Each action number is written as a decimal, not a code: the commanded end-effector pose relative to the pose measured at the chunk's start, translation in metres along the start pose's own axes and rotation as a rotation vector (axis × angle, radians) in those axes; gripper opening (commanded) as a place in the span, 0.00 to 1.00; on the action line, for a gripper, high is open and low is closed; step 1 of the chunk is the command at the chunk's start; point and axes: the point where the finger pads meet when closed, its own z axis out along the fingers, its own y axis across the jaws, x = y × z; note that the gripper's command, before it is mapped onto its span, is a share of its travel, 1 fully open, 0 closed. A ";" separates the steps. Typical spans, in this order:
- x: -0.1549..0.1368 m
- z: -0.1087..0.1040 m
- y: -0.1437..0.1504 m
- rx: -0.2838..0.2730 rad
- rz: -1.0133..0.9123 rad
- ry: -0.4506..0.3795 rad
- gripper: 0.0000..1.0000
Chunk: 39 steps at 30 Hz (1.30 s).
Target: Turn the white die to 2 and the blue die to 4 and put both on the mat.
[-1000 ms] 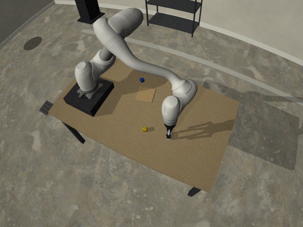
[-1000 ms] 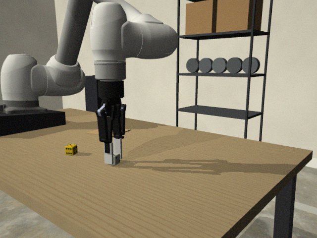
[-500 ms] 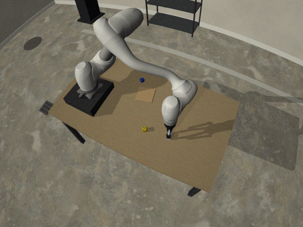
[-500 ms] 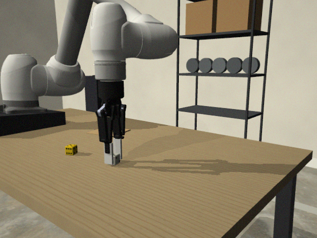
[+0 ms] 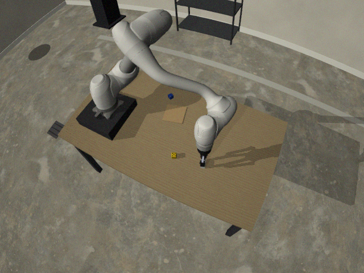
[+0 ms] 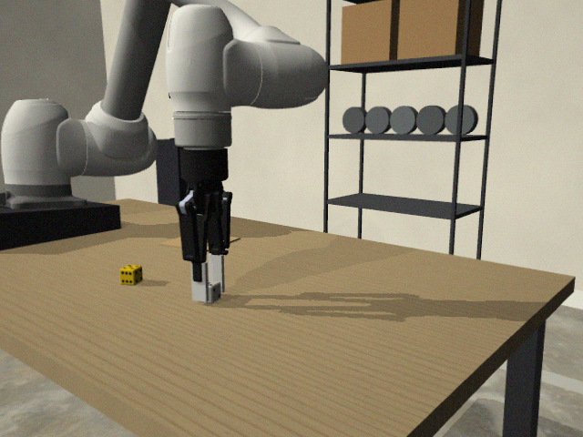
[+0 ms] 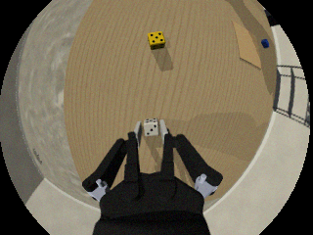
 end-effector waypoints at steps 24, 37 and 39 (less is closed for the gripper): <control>0.000 0.004 0.003 -0.003 -0.002 0.002 0.24; 0.000 0.004 0.003 -0.003 -0.002 0.002 0.24; 0.000 0.004 0.003 -0.003 -0.002 0.002 0.24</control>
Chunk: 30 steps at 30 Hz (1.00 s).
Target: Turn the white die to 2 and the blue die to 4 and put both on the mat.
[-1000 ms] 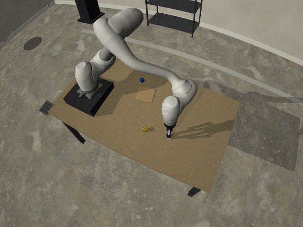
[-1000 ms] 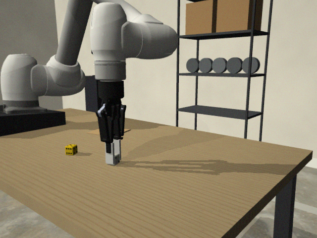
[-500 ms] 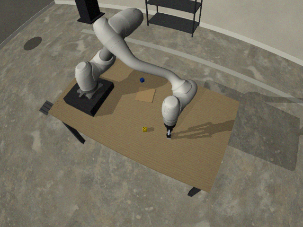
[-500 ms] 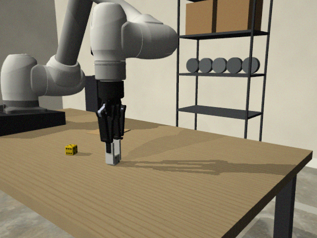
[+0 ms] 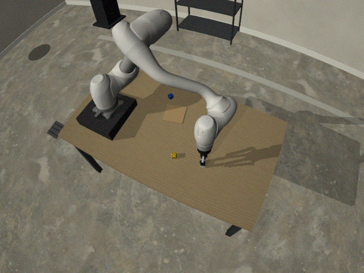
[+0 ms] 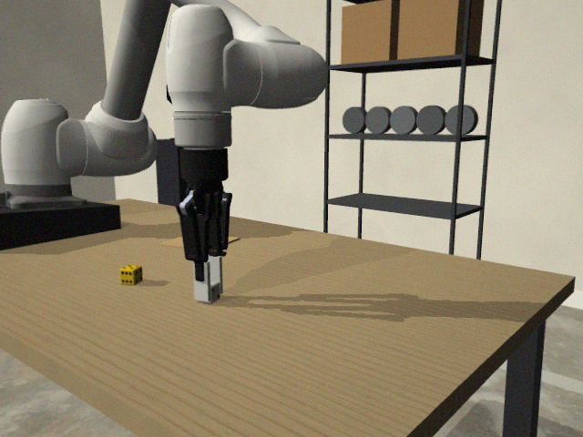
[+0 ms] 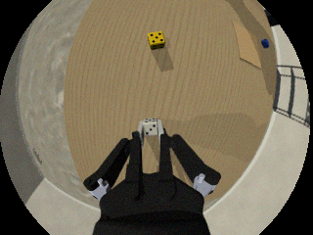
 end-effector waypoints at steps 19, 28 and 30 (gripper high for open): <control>0.000 -0.080 0.003 -0.003 -0.002 0.003 0.24; 0.000 -0.096 0.003 -0.003 -0.002 0.003 0.24; 0.000 -0.096 0.003 -0.003 -0.002 0.003 0.24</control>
